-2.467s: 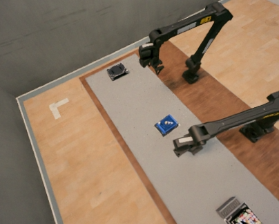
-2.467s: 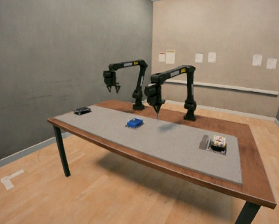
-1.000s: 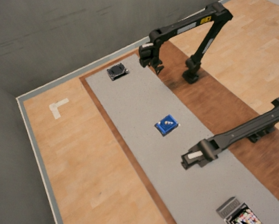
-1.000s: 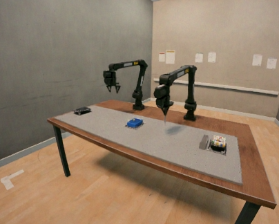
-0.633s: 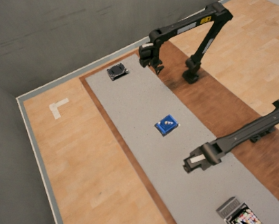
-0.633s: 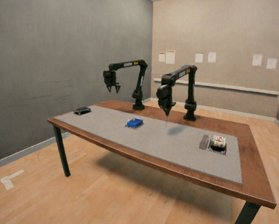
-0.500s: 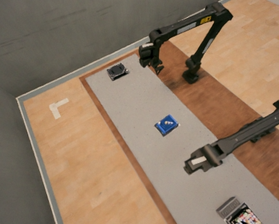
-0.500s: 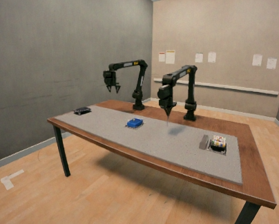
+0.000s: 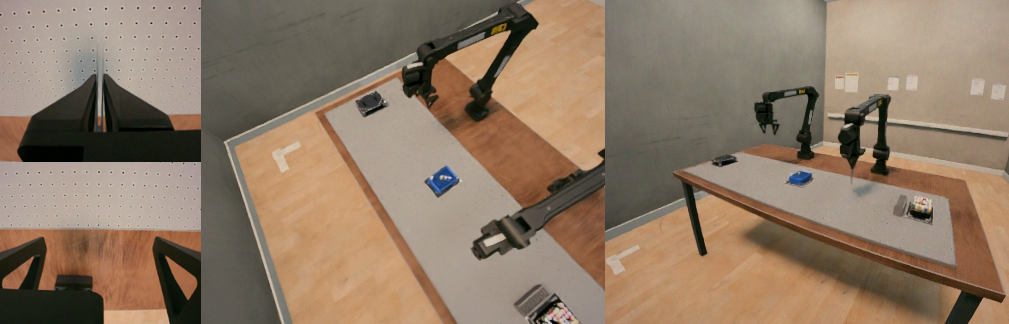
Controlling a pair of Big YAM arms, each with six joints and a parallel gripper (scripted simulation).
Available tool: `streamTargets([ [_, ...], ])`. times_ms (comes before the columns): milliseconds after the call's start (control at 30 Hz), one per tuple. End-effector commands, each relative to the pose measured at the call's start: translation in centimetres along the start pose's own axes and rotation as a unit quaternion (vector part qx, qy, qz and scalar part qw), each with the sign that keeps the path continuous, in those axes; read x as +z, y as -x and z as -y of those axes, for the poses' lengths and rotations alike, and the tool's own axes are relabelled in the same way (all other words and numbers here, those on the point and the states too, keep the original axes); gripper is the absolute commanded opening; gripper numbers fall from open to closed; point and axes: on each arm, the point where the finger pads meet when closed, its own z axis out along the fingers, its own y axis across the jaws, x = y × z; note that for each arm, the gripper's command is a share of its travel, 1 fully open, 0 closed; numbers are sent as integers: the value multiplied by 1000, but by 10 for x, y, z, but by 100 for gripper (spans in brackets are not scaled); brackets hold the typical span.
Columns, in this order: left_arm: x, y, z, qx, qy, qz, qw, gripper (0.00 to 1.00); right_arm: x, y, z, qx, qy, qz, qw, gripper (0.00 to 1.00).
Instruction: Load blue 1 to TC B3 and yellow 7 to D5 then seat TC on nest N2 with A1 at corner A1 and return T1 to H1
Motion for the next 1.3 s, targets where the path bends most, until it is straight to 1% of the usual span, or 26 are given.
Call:
streamTargets([
  [0, 0, 1, -10, 1, 0, 6, 1000, 7, -12, 8, 1, 7, -4, 16, 1000, 100],
  [433, 10, 4, -32, 1, 0, -5, 1000, 7, -12, 8, 1, 7, -4, 16, 1000, 100],
  [567, 6, 7, -35, 1, 0, 0, 1000, 7, -12, 8, 1, 7, -4, 16, 1000, 100],
  [867, -13, 22, -51, 0, 1, 26, 1000, 7, -12, 8, 1, 7, -4, 16, 1000, 100],
  [1267, -13, 23, -68, 0, 2, 27, 1000, 7, -12, 8, 1, 7, -4, 16, 1000, 100],
])
